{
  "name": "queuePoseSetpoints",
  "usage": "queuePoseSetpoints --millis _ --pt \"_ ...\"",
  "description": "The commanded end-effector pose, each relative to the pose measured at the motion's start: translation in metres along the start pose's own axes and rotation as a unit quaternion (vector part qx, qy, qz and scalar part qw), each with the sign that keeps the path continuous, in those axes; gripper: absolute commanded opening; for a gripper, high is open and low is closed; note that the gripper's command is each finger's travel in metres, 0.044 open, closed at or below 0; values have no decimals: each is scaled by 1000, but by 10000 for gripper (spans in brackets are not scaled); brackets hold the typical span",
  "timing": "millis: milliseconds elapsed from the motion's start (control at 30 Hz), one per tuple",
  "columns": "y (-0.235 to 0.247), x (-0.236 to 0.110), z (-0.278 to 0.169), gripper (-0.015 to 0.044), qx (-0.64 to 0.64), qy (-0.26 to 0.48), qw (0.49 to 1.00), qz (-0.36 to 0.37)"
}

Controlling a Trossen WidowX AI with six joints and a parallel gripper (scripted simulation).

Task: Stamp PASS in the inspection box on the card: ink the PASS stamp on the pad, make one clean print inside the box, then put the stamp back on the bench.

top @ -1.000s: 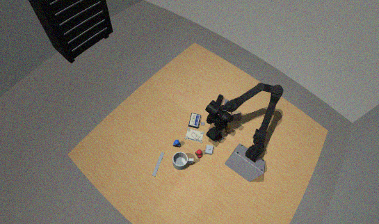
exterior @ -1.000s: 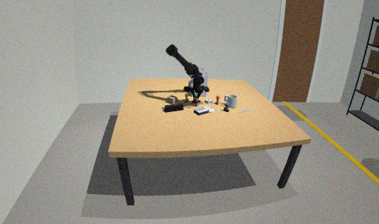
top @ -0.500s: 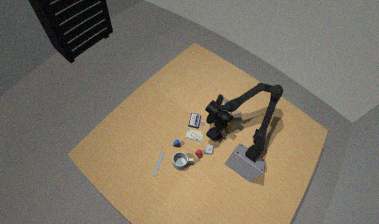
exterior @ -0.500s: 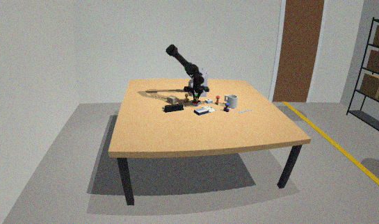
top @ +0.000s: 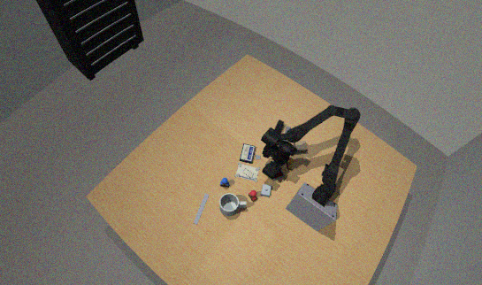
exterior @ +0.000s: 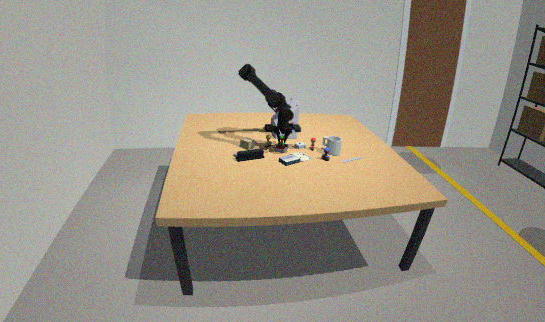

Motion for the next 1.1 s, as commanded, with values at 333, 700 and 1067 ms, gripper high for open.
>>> queuePoseSetpoints --millis 333,700,1067 --pt "-1 -5 0 0 2 1 1000 -1" --pt "0 -11 1 0 2 1 1000 -1" --pt "0 -29 2 0 2 1 1000 0"
Point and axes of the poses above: the point midway between the two fingers, 35 mm back from their tips, its own x axis out along the fingers, its own y axis across the jaws, z = x × y, the point moved 2 cm from there along -x, back along the fingers, and after that the axes turned 7 degrees about -x, right-handed, at the moved point
